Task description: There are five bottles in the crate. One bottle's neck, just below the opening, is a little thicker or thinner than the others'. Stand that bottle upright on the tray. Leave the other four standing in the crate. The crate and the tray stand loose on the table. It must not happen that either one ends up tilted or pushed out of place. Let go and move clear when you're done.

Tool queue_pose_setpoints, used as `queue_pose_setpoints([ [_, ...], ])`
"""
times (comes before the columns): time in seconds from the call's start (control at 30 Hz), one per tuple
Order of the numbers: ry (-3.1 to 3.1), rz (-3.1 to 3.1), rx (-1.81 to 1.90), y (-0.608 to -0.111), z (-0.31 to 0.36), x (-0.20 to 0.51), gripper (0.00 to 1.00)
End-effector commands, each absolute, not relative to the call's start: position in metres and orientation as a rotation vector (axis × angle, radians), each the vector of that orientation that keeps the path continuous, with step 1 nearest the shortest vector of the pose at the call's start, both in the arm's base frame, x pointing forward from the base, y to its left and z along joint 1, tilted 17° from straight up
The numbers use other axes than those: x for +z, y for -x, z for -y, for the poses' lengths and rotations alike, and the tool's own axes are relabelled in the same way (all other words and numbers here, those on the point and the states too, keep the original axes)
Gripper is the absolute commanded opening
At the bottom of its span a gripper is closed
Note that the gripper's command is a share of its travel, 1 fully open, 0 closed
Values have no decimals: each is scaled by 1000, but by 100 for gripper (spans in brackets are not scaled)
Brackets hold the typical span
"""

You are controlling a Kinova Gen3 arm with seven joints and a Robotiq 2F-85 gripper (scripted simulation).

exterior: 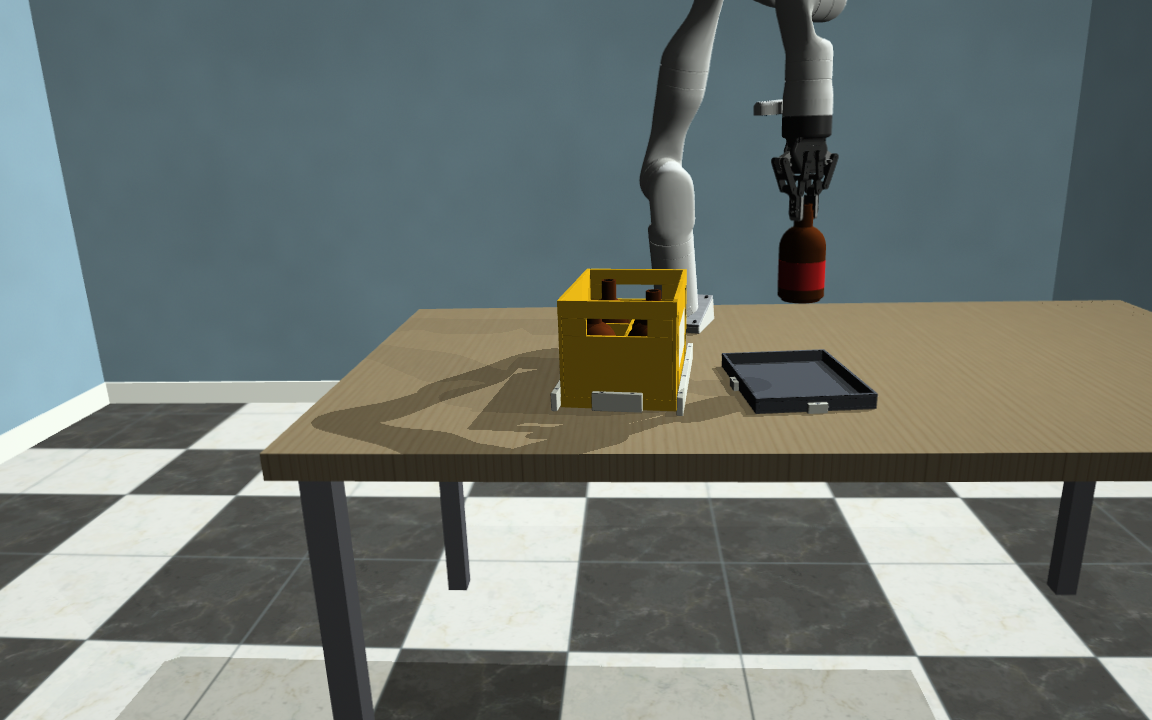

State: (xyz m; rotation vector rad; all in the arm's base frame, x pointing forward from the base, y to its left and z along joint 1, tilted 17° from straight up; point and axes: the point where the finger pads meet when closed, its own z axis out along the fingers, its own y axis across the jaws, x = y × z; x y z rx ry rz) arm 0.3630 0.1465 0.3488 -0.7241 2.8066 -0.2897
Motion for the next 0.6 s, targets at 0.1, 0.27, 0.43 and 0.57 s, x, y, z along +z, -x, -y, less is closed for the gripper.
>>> queue_pose_setpoints([
  [0.1,710,-2816,-301,-367,-140,333,0],
  [0.27,710,-2816,-301,-370,-139,325,0],
  [0.43,710,-2816,-301,-374,-137,310,0],
  [0.57,710,-2816,-301,-377,-135,298,0],
])
